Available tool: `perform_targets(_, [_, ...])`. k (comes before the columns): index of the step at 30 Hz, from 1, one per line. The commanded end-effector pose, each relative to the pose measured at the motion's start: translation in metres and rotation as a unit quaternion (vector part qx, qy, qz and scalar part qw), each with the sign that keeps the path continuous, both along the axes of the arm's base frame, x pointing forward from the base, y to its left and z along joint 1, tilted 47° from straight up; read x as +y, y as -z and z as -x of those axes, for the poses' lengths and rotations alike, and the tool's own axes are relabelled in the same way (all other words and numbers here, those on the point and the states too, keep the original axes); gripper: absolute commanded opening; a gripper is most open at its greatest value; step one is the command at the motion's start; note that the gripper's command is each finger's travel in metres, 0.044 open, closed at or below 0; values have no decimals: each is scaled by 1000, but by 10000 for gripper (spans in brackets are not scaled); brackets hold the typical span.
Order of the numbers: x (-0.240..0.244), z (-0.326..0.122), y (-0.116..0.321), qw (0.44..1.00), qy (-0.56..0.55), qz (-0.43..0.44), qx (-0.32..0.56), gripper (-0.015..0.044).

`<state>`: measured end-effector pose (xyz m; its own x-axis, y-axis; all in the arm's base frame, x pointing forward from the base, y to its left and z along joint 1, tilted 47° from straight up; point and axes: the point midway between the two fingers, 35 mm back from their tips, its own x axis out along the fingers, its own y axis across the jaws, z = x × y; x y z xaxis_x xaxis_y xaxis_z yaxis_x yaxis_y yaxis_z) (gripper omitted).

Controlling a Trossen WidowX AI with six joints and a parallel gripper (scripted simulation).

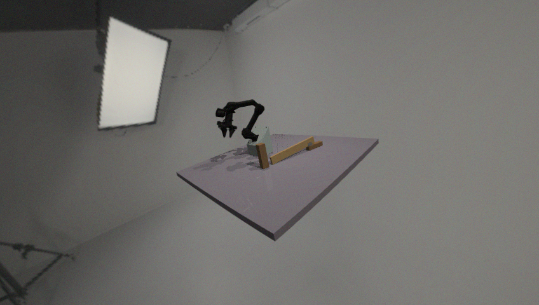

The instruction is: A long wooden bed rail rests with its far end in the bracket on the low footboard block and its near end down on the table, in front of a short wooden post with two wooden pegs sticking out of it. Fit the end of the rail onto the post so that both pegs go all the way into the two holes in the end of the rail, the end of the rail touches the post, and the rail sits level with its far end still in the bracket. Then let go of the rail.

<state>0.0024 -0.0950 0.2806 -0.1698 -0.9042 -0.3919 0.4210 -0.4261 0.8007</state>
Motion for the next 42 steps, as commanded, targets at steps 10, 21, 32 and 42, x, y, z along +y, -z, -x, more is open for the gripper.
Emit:
perform_targets(10, [-17, 1, -7, 994, -85, -30, 53, 440])
perform_targets(21, [-77, -35, -13, 915, -327, -77, 221, 440])
perform_targets(32, [-115, -138, 3, 733, -544, -59, 405, 440])
perform_targets(42, [-81, -273, 44, 473, -676, 15, 565, 440])
